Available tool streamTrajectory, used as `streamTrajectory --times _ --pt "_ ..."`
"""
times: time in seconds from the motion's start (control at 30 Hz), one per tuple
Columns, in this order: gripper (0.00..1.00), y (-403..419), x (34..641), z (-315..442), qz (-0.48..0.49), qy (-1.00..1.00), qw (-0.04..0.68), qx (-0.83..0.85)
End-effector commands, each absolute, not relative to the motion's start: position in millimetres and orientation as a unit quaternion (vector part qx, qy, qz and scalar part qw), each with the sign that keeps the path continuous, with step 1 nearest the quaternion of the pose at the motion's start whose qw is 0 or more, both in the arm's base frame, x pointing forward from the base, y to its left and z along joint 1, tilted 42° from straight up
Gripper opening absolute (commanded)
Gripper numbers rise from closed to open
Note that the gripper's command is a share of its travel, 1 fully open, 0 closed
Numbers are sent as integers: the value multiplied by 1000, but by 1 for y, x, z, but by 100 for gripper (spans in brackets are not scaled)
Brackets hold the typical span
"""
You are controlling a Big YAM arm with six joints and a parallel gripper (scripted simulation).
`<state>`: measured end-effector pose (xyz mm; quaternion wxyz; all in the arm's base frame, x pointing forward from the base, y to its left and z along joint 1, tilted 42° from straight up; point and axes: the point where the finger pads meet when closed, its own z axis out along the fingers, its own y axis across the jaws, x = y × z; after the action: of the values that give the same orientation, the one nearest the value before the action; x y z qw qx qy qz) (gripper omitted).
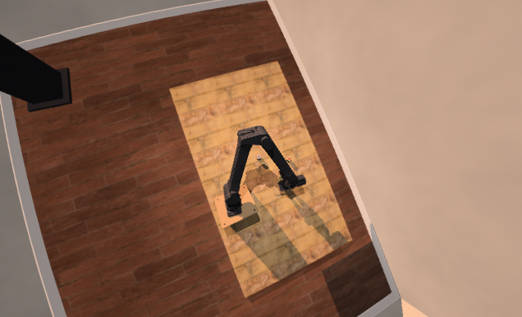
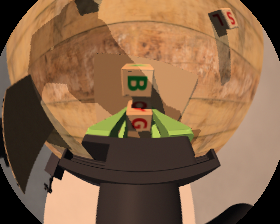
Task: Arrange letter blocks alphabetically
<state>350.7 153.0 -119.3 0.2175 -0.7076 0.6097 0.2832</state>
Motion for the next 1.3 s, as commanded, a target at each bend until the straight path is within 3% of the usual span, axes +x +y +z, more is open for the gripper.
streamTrajectory --times 0.0,1.27 --pt "26 148 358 -110 273 613 231 -705" --pt "26 148 359 -113 274 610 230 -707"
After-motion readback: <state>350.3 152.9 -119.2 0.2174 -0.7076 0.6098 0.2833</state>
